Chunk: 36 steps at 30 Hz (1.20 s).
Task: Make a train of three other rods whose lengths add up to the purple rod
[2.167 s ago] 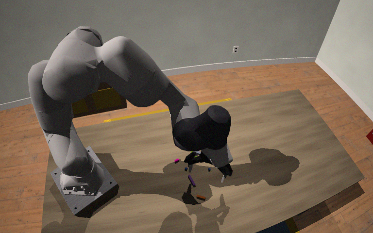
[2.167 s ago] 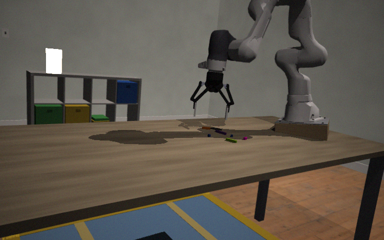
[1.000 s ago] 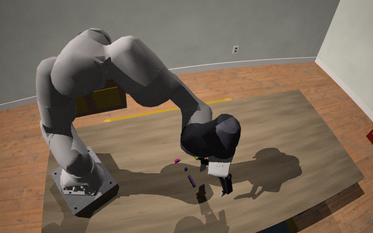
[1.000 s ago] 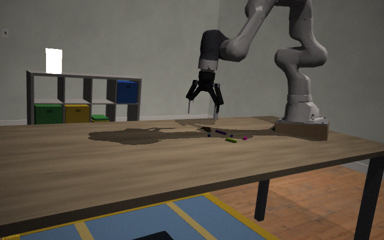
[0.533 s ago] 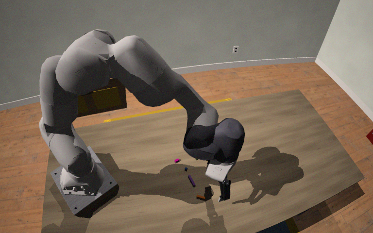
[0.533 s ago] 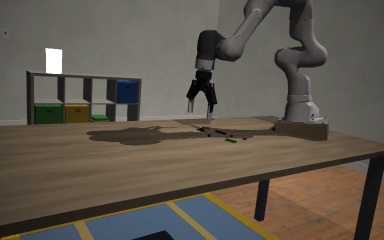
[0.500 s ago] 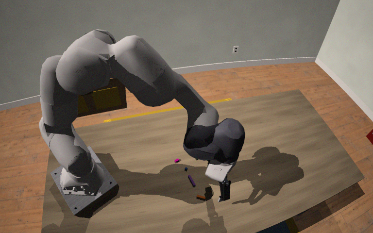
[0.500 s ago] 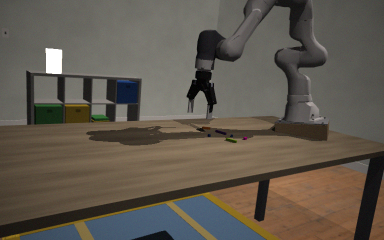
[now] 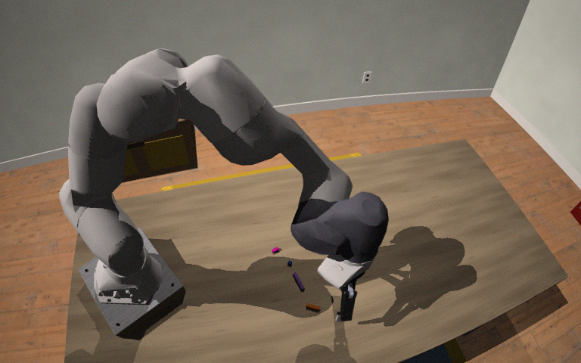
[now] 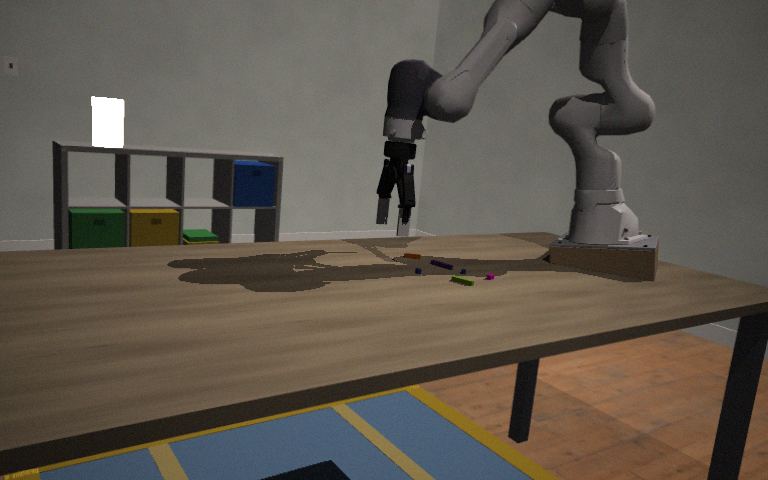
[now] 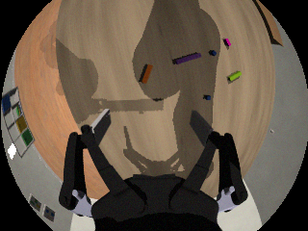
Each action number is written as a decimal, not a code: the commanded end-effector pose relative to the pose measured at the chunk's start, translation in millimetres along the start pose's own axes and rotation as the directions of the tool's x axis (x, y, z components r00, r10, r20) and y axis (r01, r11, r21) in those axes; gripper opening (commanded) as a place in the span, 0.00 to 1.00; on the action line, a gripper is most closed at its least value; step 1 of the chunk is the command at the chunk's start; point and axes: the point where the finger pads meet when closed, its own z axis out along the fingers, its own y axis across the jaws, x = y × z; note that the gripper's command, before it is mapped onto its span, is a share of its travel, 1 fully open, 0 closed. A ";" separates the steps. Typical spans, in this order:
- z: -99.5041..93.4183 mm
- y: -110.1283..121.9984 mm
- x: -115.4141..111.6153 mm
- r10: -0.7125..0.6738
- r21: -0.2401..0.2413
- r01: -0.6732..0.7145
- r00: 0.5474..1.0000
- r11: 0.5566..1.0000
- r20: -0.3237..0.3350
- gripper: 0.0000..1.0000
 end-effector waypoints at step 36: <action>1.1 -24.8 -11.8 0.497 -0.003 -0.497 0.868 0.868 -0.011 1.00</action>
